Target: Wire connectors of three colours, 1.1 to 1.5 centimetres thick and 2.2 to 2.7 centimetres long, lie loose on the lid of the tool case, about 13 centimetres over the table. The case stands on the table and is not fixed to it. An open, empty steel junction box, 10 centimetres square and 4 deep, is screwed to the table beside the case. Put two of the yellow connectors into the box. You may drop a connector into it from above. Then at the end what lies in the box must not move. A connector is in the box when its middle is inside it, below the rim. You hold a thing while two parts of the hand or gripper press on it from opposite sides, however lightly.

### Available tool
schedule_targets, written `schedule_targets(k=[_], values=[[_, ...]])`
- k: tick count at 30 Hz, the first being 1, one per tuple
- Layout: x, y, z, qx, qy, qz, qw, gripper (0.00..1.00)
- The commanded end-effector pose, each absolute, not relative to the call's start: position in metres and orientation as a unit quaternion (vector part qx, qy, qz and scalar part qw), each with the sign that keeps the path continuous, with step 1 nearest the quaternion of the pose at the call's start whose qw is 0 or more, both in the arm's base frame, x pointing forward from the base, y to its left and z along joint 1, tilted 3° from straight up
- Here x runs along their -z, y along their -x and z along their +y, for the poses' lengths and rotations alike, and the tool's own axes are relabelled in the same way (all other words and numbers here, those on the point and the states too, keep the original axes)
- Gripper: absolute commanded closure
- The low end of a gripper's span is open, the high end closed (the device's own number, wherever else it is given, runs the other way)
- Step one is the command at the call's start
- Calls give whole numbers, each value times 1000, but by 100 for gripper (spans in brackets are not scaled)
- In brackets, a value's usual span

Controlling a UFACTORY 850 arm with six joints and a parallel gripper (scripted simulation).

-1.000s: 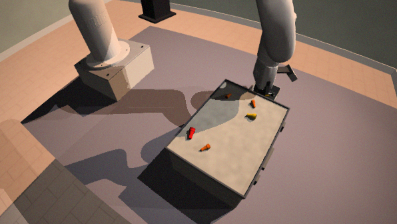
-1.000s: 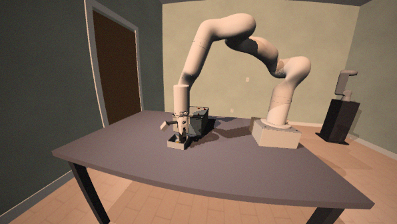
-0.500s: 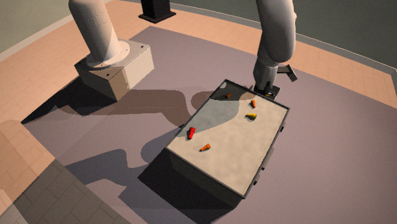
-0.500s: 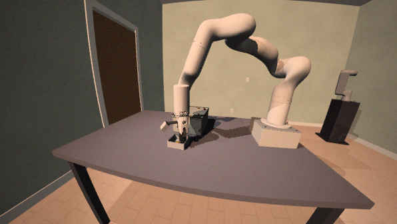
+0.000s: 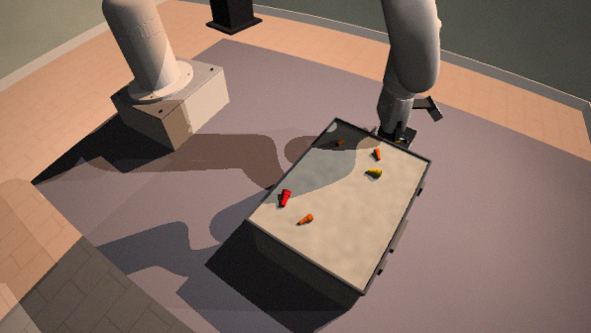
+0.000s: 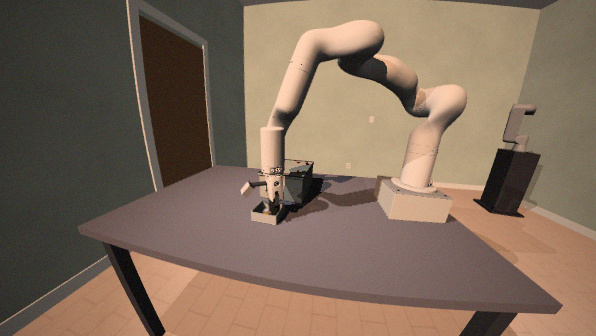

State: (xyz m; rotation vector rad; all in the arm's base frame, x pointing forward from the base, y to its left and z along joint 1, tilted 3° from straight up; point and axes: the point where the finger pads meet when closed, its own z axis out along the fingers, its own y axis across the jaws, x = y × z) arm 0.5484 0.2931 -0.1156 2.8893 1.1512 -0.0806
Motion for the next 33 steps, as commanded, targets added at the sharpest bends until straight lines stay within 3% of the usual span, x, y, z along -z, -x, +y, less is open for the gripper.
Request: schedule_targets(k=[1,20,33], values=[[114,-549,294,25,-929,370,15,71],[-63,-556,302,25,-929,370,15,71],[-74,-556,302,25,-929,370,15,71]])
